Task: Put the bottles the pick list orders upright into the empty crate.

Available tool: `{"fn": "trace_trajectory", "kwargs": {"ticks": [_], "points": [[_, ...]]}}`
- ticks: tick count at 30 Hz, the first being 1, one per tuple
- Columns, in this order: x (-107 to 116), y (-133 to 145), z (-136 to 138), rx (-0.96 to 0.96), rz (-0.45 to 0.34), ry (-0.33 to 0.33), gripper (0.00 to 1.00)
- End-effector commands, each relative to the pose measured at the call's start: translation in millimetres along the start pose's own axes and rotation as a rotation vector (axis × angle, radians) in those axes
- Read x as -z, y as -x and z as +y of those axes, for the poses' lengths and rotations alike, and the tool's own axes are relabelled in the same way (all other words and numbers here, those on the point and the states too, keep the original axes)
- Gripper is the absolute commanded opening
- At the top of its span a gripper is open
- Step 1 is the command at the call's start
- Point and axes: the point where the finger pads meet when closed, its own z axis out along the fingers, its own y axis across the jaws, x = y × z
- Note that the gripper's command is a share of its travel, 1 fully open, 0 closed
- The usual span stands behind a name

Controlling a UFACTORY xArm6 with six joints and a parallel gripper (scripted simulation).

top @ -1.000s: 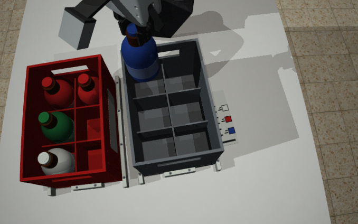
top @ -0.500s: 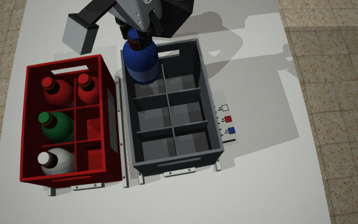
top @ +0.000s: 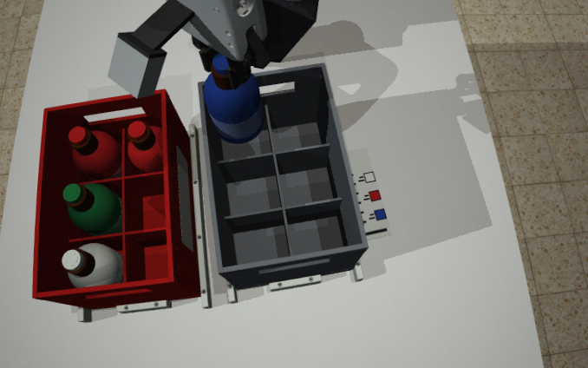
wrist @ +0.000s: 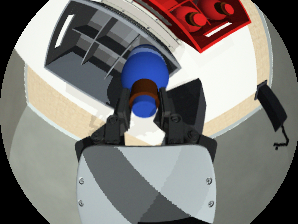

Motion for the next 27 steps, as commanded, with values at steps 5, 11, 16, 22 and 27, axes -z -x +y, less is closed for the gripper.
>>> {"fn": "trace_trajectory", "kwargs": {"ticks": [5, 11, 16, 22, 27], "points": [[-4, -2, 0, 0.001, 0.005, 0.000, 0.00], [-10, -2, 0, 0.001, 0.005, 0.000, 0.00], [-14, -2, 0, 0.001, 0.005, 0.000, 0.00], [-19, -2, 0, 0.001, 0.005, 0.000, 0.00], [-24, -2, 0, 0.001, 0.004, 0.000, 0.00]]}}
